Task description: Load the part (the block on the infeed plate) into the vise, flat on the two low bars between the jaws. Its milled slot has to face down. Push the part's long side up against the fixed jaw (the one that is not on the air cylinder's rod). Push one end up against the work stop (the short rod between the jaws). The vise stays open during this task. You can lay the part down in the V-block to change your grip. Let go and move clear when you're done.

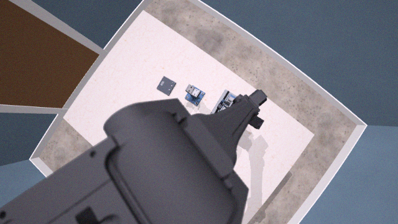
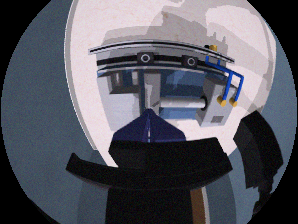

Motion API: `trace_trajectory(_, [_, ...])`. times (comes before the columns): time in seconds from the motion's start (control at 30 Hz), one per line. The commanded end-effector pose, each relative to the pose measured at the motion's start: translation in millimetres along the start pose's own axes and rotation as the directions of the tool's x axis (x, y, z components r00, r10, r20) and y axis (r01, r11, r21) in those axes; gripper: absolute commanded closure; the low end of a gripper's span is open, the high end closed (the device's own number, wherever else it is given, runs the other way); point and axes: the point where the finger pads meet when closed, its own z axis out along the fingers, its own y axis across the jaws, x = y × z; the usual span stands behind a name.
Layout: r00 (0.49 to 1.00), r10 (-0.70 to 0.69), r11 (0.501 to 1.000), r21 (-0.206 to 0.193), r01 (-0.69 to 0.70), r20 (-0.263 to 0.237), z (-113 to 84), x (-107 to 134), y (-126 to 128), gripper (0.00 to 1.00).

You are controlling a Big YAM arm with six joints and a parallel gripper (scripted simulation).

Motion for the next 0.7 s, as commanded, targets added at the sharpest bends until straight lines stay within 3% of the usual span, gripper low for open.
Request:
trace_trajectory(0.0, [1.000,0.001,1.000,-0.017,0.000,0.007,5.4,1.4,14.6,1.00])
trace_trajectory(0.67, [1.000,0.002,1.000,-0.005,-0.002,0.002,5.0,2.5,14.6,1.00])
